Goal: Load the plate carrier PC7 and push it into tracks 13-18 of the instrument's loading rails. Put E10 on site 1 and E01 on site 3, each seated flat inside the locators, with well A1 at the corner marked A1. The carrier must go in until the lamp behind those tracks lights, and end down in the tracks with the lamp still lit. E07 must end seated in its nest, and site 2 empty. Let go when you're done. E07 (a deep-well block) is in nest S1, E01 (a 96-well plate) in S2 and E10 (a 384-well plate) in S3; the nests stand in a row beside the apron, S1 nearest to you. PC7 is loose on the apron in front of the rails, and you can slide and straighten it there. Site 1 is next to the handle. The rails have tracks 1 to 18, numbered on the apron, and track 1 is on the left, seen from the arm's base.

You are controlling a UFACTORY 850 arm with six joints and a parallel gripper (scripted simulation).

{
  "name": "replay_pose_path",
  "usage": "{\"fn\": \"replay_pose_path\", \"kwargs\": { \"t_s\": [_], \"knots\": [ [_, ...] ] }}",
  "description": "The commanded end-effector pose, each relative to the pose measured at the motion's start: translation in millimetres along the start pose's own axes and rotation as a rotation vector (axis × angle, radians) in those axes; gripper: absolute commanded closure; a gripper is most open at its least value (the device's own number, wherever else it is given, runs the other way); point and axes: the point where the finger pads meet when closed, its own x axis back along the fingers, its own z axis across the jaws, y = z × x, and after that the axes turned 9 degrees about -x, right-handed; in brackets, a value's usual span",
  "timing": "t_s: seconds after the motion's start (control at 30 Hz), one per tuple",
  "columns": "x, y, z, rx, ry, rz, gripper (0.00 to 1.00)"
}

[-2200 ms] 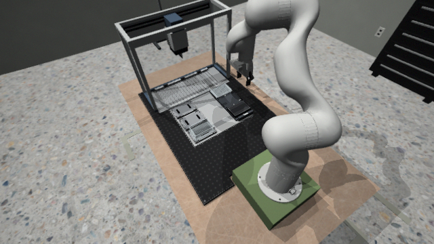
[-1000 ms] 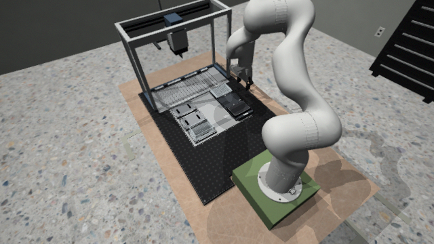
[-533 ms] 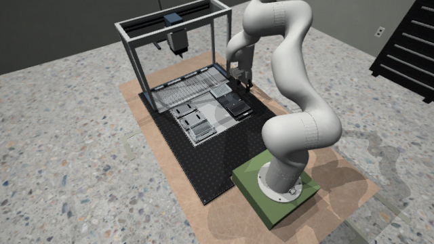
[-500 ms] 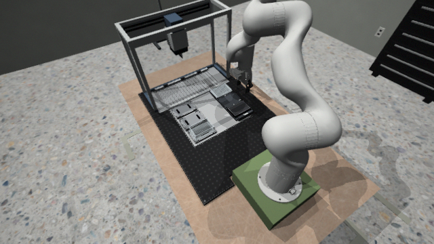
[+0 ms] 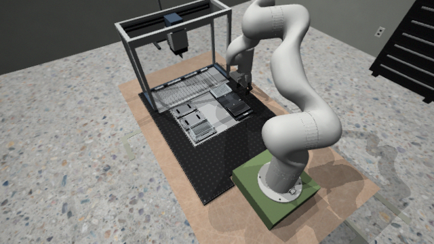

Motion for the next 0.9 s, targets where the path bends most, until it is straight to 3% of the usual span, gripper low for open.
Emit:
{"fn": "replay_pose_path", "kwargs": {
  "t_s": [0.0,0.87],
  "knots": [
    [-5.1,0,1,0.0,0.002,0.0,0.0],
    [-19.3,0,1,0.0,0.002,0.0,0.0]
  ]
}}
